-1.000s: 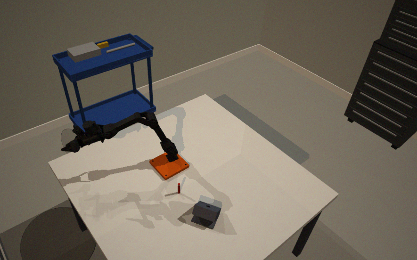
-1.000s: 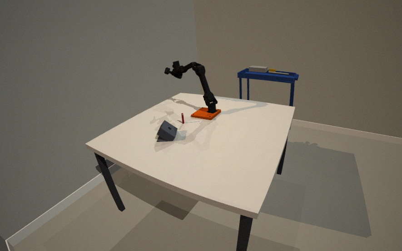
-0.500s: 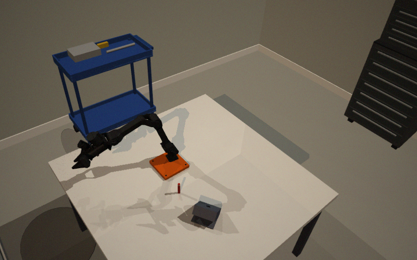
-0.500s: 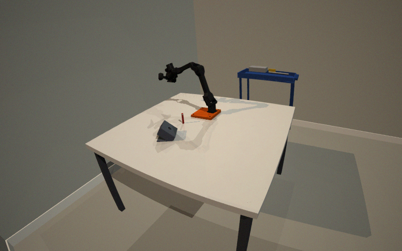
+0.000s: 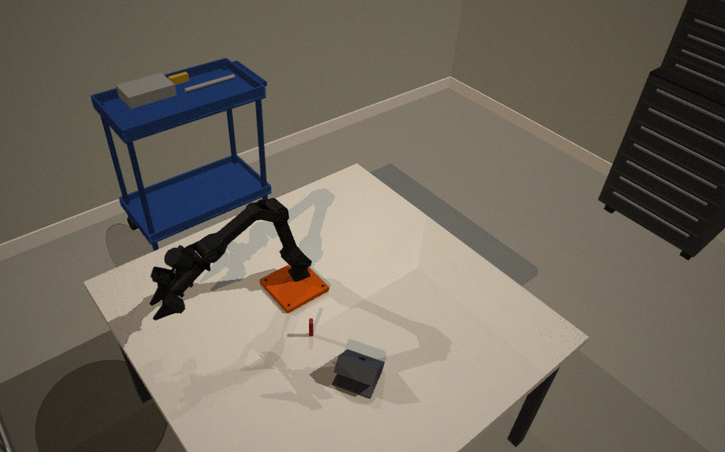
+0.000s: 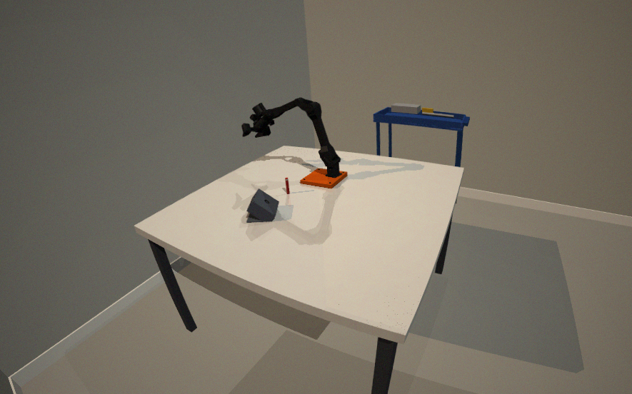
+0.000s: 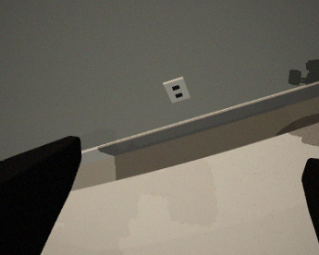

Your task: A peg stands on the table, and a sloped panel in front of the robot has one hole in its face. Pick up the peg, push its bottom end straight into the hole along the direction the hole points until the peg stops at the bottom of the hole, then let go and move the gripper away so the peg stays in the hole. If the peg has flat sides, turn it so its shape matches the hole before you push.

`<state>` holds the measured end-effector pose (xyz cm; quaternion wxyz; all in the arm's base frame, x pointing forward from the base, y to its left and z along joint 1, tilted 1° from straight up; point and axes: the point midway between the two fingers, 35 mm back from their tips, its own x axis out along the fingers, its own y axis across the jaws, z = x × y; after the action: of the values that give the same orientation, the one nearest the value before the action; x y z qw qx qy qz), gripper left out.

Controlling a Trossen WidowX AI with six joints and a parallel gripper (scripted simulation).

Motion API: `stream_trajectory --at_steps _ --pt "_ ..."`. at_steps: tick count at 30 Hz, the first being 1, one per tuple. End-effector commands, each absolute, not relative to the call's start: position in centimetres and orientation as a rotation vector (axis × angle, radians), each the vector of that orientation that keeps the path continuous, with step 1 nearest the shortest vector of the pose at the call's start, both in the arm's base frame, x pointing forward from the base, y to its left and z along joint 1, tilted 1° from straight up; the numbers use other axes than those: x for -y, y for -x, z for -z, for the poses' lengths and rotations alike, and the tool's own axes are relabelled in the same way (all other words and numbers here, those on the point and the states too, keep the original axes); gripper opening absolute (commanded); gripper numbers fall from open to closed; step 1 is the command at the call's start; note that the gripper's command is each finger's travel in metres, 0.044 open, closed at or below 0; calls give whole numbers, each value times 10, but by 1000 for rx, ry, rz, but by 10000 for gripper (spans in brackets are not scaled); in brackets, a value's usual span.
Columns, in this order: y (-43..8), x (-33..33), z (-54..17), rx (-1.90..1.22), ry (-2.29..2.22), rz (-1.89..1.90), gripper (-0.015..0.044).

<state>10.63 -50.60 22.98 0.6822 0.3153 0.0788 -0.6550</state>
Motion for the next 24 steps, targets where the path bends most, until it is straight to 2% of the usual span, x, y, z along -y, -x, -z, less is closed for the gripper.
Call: stream_trajectory --at_steps 1,24 --pt "-129 490 -218 -258 -716 1417 440" --pt "-233 382 -177 -654 -690 1112 440"
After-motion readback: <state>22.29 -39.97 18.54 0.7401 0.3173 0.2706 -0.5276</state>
